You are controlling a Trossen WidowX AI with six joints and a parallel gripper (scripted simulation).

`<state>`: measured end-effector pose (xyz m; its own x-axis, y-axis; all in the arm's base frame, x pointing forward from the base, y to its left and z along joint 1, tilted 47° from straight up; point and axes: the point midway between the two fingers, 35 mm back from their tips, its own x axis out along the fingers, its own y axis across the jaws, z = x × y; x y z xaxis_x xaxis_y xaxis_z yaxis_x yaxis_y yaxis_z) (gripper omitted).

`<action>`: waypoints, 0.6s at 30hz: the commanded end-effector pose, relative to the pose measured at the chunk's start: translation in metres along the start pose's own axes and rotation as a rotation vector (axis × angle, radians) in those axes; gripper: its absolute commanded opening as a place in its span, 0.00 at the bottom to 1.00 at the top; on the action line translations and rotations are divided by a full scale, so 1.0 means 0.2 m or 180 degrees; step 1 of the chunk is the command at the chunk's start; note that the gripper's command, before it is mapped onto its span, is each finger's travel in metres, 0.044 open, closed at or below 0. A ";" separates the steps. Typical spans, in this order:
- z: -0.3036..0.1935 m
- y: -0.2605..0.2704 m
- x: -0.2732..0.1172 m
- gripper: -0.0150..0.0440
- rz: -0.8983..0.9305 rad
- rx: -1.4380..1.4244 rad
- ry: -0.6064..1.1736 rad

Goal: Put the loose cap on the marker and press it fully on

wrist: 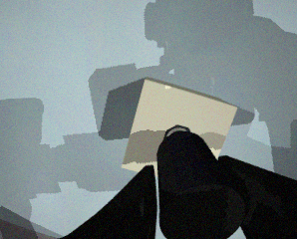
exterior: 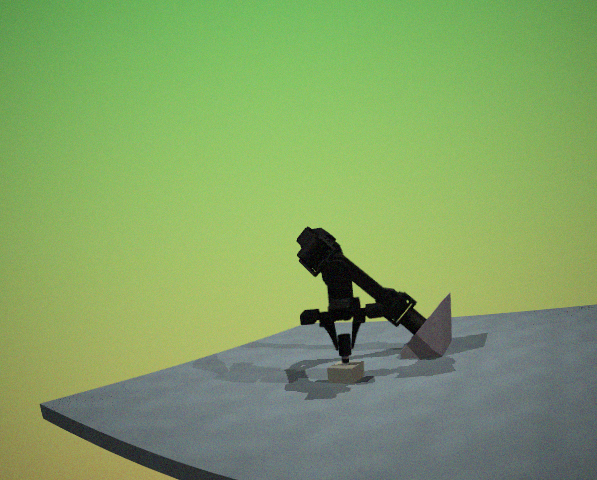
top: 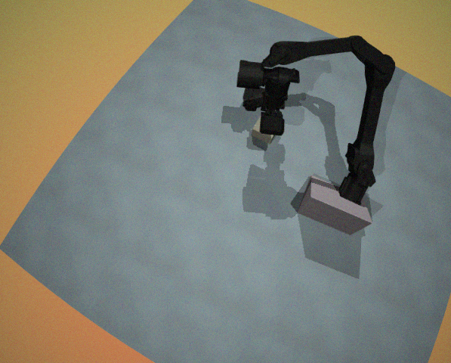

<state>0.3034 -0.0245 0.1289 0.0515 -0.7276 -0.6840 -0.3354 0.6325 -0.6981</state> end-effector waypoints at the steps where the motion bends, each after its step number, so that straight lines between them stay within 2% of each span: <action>1: 0.00 0.00 0.00 0.70 -0.0001 0.0000 0.0000; 8: 0.00 0.00 0.00 1.00 -0.0001 0.0000 0.0000; 12: 0.00 0.00 -0.05 1.00 -0.0001 -0.0021 -0.0030; 16: 0.00 0.00 -0.33 1.00 -0.0009 -0.0148 -0.0194; 18: -0.01 0.00 -0.37 1.00 -0.0012 -0.0170 -0.0221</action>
<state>0.3019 0.0099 0.1616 0.0949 -0.7186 -0.6889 -0.3671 0.6180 -0.6952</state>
